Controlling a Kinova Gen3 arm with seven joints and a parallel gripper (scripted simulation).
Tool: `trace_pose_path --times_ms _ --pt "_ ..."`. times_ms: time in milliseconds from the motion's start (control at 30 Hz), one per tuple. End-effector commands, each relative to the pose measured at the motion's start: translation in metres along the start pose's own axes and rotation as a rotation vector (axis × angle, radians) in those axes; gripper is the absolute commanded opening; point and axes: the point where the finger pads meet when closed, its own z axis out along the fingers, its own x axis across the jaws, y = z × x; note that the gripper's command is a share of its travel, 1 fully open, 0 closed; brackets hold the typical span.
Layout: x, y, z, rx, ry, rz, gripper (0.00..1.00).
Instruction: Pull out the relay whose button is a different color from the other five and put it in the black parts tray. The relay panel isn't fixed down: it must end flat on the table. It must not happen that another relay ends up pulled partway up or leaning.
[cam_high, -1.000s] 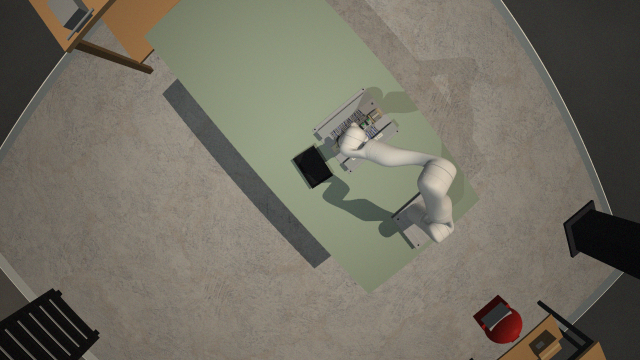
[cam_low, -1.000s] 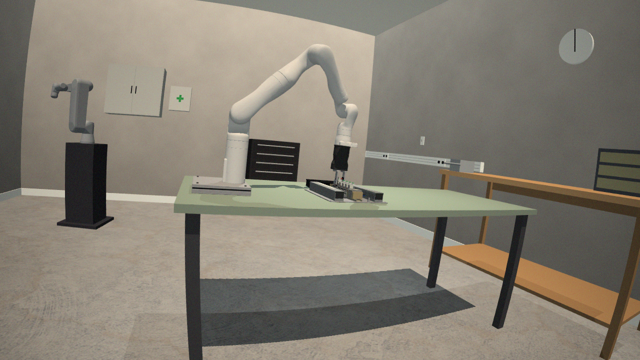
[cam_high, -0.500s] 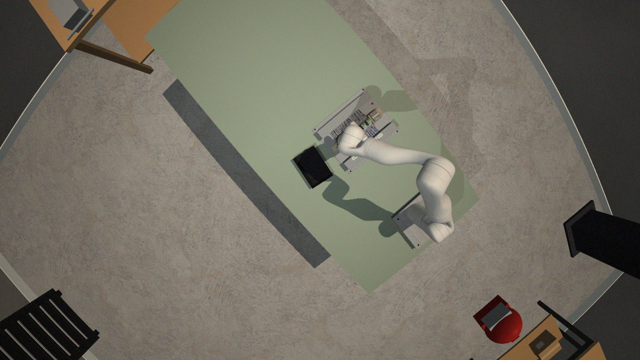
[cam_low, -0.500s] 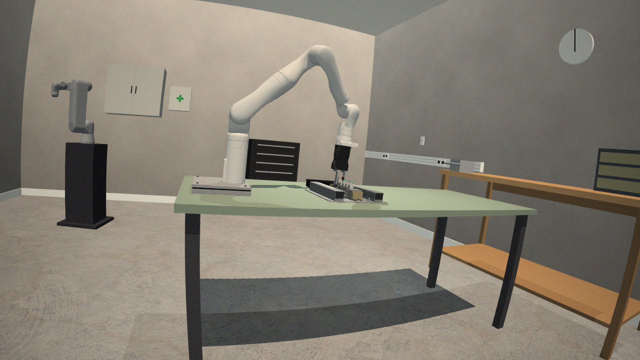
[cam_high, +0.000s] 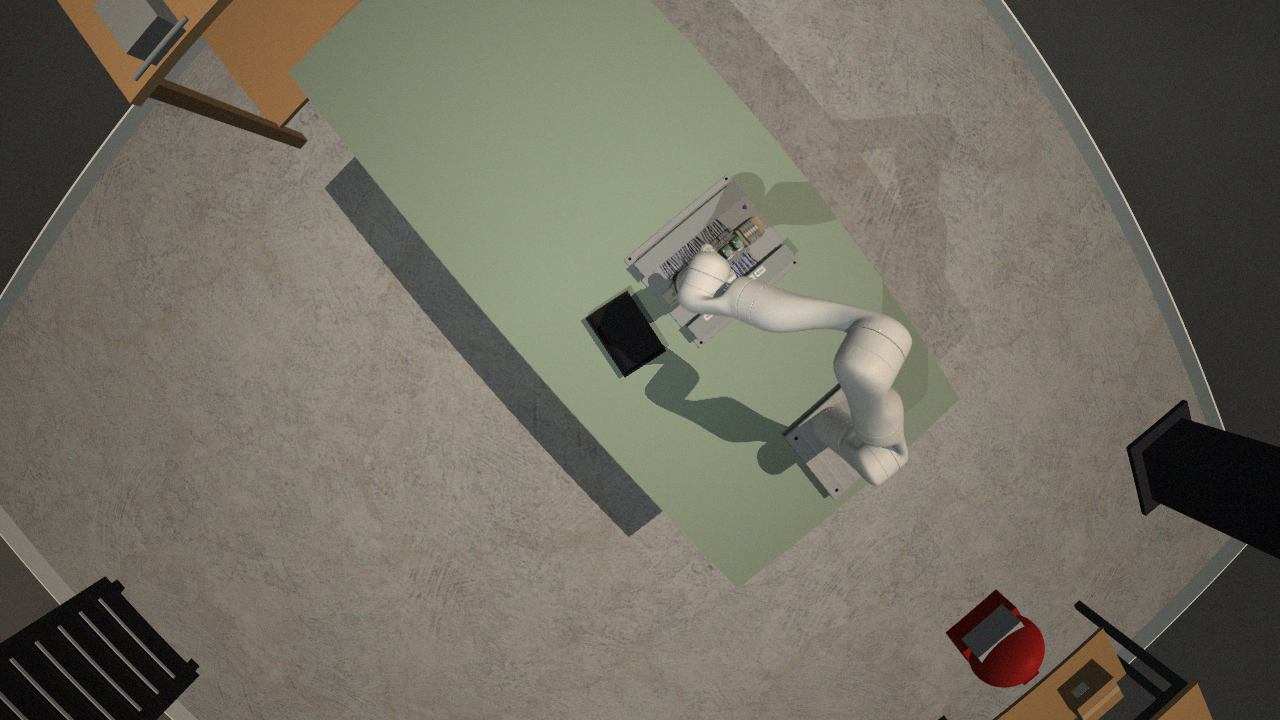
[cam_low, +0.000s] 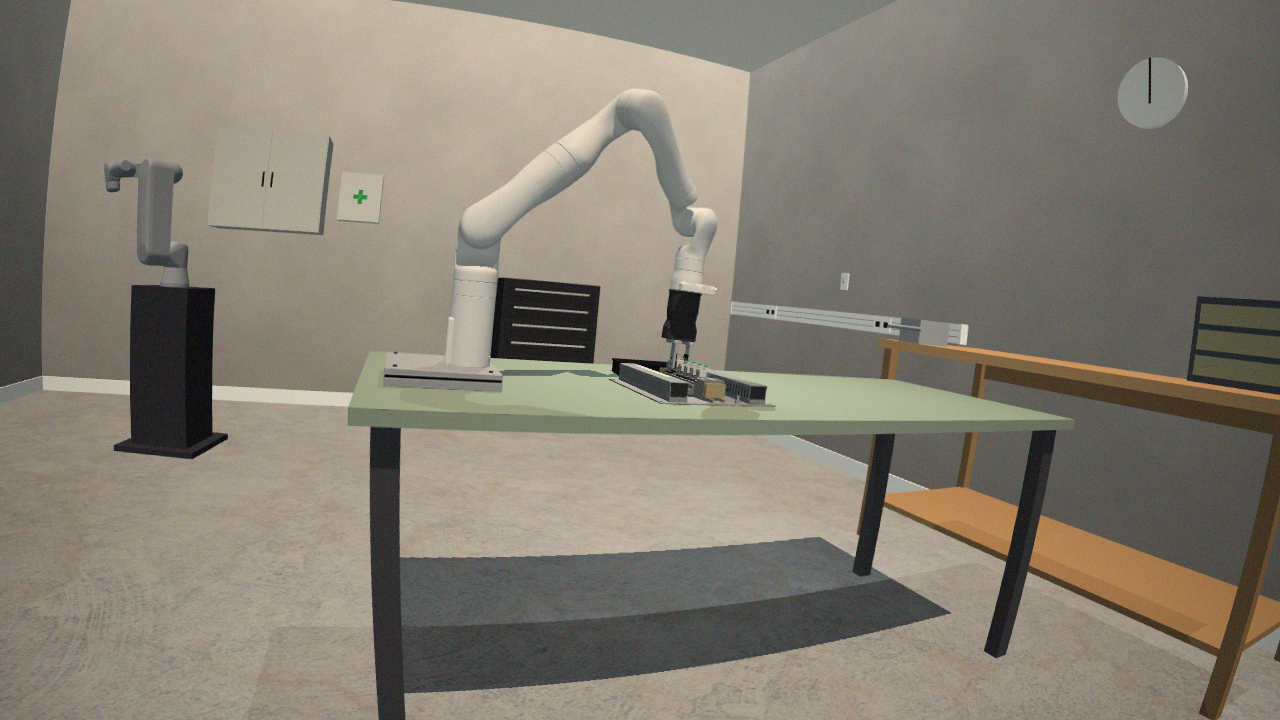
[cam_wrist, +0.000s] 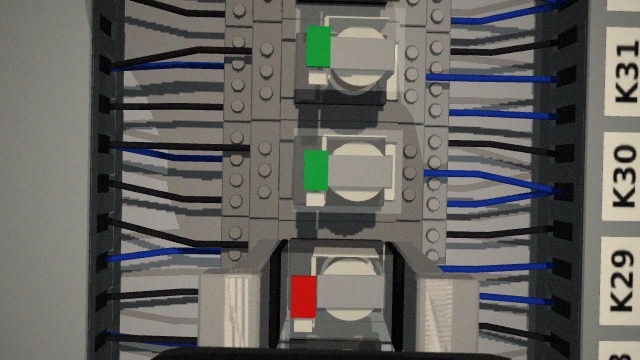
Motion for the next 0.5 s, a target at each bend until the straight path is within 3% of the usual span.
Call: trace_pose_path --times_ms 0,467 --pt "-0.0010 0.0001 -0.0015 0.000 -0.037 0.000 0.00" --pt "-0.0008 0.0002 -0.0019 -0.001 -0.056 0.000 0.00"
